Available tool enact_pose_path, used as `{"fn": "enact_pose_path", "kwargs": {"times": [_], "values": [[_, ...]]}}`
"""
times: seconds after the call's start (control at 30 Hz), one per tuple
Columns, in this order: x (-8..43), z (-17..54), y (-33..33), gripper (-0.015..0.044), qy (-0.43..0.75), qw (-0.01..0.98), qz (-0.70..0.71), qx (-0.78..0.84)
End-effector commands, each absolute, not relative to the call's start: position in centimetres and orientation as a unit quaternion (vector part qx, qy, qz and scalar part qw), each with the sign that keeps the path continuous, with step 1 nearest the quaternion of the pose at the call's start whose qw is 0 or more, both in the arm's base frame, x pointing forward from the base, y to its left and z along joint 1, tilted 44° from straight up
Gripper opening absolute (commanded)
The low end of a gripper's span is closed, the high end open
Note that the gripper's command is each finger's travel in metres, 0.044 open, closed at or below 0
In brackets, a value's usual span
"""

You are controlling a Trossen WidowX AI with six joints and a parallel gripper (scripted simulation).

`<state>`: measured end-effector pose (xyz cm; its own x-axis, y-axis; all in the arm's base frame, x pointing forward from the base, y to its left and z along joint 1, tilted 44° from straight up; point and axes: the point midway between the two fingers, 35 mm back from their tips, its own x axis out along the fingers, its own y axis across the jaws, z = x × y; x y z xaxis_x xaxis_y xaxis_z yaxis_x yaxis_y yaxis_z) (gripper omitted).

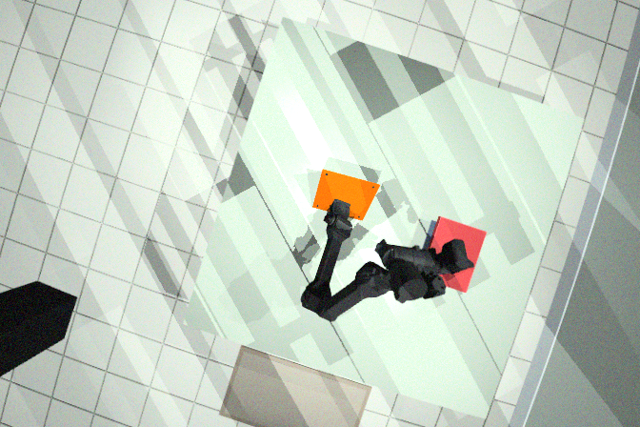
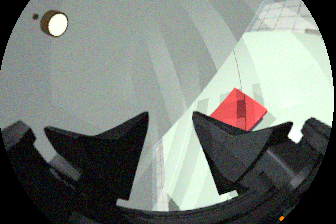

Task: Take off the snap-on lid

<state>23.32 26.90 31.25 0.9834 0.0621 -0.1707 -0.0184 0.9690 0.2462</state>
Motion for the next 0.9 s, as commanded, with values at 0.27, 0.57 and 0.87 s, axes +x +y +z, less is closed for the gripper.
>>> {"fn": "enact_pose_path", "kwargs": {"times": [0.27,0.57,0.87], "values": [[27.0,18.4,14.8,0.0235,0.135,0.906,-0.222,0.335],[26.8,16.4,12.1,0.0235,0.128,0.878,-0.272,0.371],[27.2,14.4,10.4,0.0235,0.129,0.878,-0.273,0.372]]}}
